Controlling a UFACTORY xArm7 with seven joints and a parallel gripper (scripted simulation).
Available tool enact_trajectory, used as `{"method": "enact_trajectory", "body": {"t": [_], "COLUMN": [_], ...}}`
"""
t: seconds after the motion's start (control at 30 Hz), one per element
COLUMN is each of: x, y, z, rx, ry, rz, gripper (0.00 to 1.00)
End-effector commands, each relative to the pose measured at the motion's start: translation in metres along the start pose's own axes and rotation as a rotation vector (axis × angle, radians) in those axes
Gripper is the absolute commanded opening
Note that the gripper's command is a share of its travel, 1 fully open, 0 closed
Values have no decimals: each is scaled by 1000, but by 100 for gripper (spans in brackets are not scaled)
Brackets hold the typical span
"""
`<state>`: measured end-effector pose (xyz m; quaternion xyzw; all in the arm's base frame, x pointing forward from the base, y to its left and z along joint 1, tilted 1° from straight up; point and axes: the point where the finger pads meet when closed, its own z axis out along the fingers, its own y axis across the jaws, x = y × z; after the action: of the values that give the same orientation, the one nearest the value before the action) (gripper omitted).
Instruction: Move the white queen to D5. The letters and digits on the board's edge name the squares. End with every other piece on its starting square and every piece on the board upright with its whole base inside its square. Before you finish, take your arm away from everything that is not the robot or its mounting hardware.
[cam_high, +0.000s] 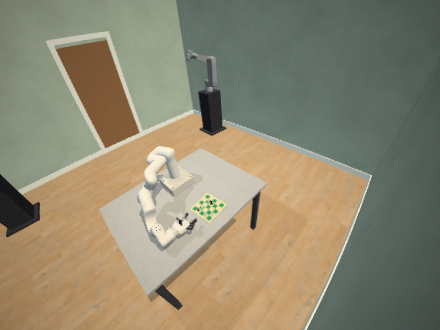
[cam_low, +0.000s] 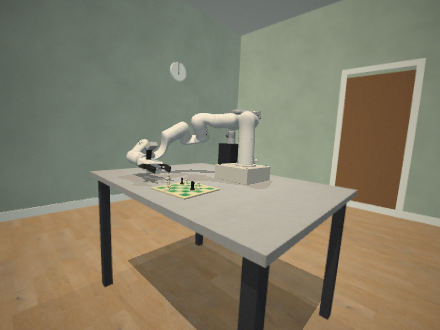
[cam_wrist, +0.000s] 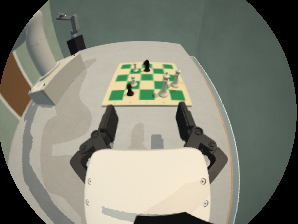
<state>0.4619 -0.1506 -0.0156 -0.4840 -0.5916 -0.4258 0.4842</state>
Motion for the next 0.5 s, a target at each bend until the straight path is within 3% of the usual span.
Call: {"method": "enact_trajectory", "body": {"t": [0.0, 0.47], "x": [2, 6], "y": [1, 1], "z": [-1, -2], "rx": [-1, -1], "ry": [-2, -2], "rz": [-3, -3], "gripper": [100, 100]}}
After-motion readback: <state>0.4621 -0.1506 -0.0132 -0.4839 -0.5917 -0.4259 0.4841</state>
